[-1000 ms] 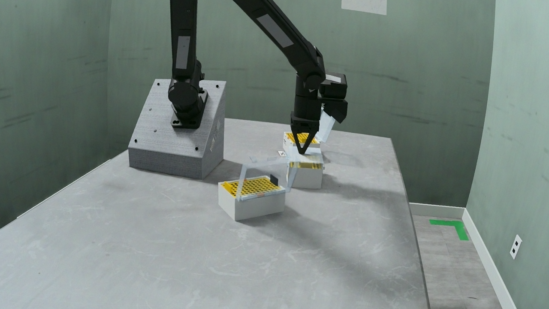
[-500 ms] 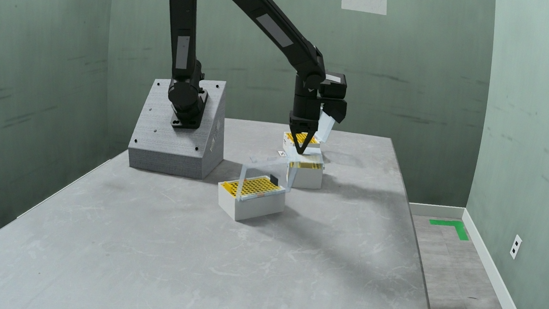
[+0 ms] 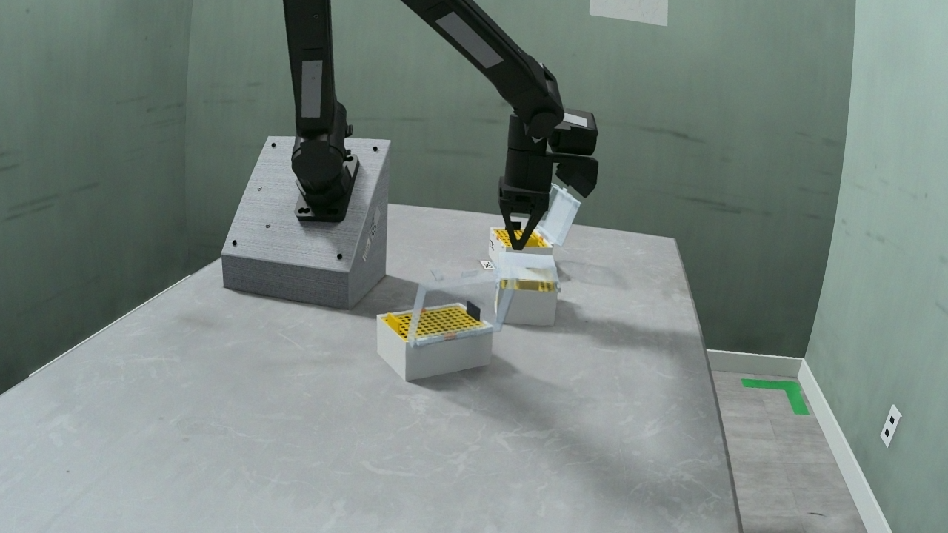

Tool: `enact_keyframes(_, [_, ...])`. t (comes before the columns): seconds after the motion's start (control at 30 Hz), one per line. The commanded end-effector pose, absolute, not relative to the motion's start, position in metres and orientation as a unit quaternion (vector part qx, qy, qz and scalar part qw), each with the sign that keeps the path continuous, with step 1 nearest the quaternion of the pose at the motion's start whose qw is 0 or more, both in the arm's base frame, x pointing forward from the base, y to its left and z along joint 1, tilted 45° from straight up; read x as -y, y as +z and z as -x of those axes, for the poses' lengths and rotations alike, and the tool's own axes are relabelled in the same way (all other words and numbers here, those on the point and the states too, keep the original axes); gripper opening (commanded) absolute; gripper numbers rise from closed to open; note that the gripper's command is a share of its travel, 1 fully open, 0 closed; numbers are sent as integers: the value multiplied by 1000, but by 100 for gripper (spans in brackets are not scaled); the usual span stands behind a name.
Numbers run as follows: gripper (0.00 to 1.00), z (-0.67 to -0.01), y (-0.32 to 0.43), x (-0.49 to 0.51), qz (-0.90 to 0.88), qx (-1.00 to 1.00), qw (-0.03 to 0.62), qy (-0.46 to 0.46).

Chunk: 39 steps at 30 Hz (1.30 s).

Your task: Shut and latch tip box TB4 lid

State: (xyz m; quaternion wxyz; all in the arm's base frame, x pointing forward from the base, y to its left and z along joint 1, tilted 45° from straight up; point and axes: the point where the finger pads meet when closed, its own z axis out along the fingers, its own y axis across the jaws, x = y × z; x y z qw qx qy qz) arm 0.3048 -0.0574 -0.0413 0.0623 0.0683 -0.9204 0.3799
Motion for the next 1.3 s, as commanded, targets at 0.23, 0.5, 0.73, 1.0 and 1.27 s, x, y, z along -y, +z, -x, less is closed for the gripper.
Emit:
enact_keyframes(0.23, [0,-334,-17,29,-63,925,23,375])
enact_keyframes(0.5, [0,-333,-19,25,-65,924,28,376])
enact_keyframes(0.73, [0,-333,-19,25,-67,924,28,376])
enact_keyframes(1.0, [0,-333,-19,25,-67,924,28,376])
enact_keyframes(1.27, [0,-333,-19,25,-67,924,28,376])
